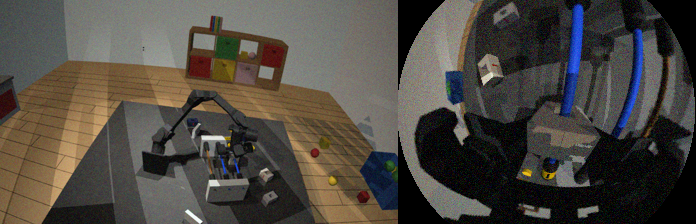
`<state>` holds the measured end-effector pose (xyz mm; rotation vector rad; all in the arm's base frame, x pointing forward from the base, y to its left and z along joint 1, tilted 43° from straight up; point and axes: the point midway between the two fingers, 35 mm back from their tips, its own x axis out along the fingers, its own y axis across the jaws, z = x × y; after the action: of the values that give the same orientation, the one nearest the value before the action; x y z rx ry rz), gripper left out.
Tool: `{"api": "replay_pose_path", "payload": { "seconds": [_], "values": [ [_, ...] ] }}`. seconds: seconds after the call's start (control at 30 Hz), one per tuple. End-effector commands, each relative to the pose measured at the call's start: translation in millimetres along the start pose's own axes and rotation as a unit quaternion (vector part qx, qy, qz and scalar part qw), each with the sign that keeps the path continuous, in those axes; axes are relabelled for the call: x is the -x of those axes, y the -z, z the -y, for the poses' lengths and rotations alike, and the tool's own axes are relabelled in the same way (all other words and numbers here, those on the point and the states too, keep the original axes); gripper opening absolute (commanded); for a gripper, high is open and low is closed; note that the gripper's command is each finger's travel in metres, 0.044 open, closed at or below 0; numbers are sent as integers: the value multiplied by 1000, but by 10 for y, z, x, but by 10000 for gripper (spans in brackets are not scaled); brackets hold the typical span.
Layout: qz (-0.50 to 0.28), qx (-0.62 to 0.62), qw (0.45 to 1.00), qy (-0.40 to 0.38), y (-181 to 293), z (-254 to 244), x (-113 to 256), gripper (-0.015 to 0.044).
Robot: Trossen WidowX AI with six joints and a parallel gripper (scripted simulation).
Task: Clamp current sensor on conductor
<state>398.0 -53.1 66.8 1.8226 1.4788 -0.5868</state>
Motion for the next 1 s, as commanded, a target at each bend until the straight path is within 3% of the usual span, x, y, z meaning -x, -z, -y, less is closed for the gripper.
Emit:
{"api": "replay_pose_path", "payload": {
  "seconds": [0.0,0.63,0.83,0.97],
  "values": [
    [0,0,1000,0,3,2,0,268],
    [0,0,1000,0,3,2,0,268],
    [0,0,1000,0,3,2,0,426],
    [0,0,1000,0,3,2,0,440]
  ]
}}
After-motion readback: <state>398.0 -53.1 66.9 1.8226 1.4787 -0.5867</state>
